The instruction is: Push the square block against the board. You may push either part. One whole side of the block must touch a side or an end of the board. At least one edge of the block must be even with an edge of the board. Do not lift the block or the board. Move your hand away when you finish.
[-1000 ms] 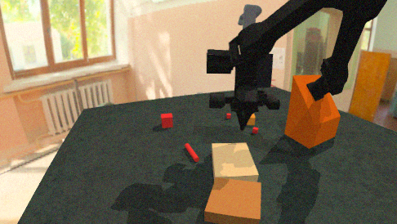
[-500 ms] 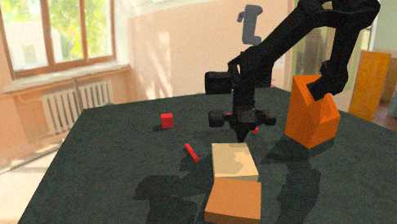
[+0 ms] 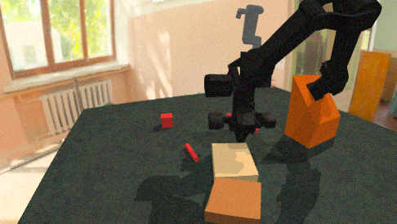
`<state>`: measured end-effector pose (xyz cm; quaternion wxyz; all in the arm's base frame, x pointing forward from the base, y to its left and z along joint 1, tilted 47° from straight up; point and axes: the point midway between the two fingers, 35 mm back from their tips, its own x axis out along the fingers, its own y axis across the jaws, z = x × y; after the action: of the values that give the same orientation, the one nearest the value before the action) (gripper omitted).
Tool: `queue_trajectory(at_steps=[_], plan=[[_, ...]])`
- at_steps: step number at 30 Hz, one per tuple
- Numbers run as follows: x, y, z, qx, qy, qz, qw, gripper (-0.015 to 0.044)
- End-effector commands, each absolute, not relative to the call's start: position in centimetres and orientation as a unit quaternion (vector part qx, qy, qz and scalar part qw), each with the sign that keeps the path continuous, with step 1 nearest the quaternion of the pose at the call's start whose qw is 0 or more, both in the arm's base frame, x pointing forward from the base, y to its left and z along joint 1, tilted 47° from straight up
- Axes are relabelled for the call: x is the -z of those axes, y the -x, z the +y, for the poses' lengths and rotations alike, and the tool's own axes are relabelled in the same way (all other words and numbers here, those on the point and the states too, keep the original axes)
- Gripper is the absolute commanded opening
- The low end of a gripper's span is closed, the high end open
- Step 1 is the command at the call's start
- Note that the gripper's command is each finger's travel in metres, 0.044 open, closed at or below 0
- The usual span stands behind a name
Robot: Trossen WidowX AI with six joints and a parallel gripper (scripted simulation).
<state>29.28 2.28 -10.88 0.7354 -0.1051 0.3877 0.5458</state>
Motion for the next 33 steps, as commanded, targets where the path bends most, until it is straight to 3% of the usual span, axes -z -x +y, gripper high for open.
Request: queue_trajectory(at_steps=[1, 33], plan=[[10.5, -29.7, 2.4, -0.544, 0.105, 0.386, 0.738, 0.0000], [9.0, -30.9, 3.6, -0.544, 0.106, 0.386, 0.738, 0.0000]])
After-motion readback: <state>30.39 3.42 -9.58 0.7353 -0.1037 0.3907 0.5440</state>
